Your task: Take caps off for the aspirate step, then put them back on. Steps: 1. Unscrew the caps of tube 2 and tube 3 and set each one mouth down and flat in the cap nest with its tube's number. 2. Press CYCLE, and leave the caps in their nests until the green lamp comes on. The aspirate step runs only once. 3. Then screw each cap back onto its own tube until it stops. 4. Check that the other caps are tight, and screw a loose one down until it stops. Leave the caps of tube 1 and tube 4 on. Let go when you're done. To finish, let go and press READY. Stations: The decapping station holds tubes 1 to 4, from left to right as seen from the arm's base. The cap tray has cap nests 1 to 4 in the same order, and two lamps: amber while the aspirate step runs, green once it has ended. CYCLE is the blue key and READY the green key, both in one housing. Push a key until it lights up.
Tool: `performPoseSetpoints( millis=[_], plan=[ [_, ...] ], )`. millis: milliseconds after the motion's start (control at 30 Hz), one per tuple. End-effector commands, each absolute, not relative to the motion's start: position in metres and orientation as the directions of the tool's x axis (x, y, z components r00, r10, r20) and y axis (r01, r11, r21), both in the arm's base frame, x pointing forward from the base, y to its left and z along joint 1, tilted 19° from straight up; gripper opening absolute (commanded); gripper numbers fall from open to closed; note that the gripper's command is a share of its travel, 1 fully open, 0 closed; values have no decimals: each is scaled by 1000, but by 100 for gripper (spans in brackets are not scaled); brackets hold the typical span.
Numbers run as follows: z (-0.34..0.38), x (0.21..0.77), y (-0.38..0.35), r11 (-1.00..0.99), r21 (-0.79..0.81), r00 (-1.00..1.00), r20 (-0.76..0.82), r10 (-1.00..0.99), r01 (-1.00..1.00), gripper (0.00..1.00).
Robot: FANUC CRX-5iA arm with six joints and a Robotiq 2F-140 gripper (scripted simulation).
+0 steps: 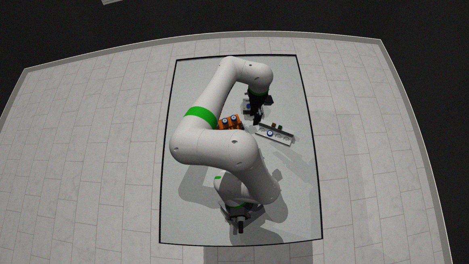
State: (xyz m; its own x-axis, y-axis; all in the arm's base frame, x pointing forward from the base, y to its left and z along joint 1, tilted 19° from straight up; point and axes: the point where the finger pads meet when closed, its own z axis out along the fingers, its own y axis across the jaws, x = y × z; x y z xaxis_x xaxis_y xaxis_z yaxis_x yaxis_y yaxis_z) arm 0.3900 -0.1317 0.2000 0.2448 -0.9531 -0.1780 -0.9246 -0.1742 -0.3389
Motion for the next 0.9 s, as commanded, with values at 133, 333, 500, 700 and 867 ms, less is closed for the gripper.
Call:
performPoseSetpoints(
  millis=[133, 333, 500, 700, 867],
  plan=[
    [212, 397, -86, 244, -224, -187, -248, -951, -944, 41],
    [222, 402, -47, 244, -224, -187, -248, -951, -944, 41],
    [228, 405, -23, 244, -224, -187, -248, -951, -944, 41],
    [238, 411, 20, 244, -224, -187, -248, -951, -944, 41],
    [239, 411, 25, 244, -224, -186, -248, -951, -944, 41]
  ],
)
